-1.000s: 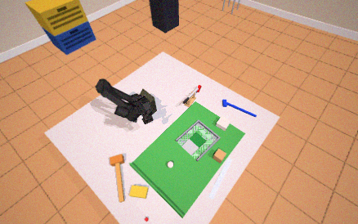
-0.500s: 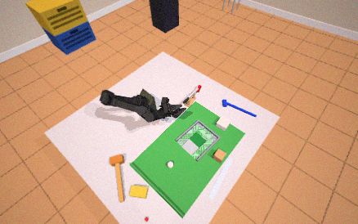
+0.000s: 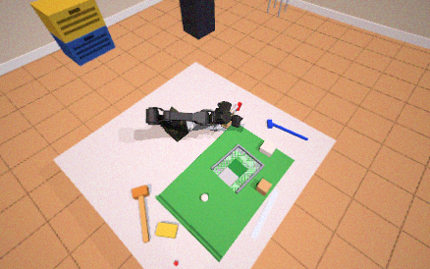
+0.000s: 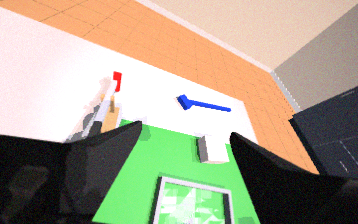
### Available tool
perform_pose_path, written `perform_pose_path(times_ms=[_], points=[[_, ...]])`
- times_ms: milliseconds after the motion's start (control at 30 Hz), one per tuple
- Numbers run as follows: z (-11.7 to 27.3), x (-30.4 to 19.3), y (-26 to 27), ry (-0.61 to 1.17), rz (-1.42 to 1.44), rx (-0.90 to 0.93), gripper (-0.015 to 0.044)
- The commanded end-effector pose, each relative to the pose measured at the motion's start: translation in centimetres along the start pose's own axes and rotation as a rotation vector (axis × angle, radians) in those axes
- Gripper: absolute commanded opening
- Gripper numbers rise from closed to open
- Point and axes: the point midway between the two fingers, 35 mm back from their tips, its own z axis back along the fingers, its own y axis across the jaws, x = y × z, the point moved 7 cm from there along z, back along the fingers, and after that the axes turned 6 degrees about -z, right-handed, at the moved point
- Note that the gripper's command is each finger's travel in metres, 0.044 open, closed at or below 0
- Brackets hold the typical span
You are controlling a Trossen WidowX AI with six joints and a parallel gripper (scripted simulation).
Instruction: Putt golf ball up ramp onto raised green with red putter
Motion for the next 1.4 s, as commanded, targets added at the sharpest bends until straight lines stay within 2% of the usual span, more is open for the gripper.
perform_pose_path(times_ms=[0, 133, 233, 300, 667, 1133, 1367], points=[[-4.4, 1.0, 4.0, 0.302, -0.083, 0.201, 0.044], [-7.4, 1.4, 8.0, 0.626, -0.081, 0.309, 0.044], [-8.9, 1.5, 10.6, 0.876, -0.034, 0.329, 0.044], [-9.4, 1.5, 11.5, 0.979, 0.0, 0.327, 0.044], [-9.3, 1.2, 11.7, 0.992, 0.005, 0.326, 0.044], [-11.4, -2.5, 12.9, 0.994, 0.005, 0.325, 0.044], [-11.6, -2.8, 13.0, 0.994, 0.005, 0.325, 0.044]])
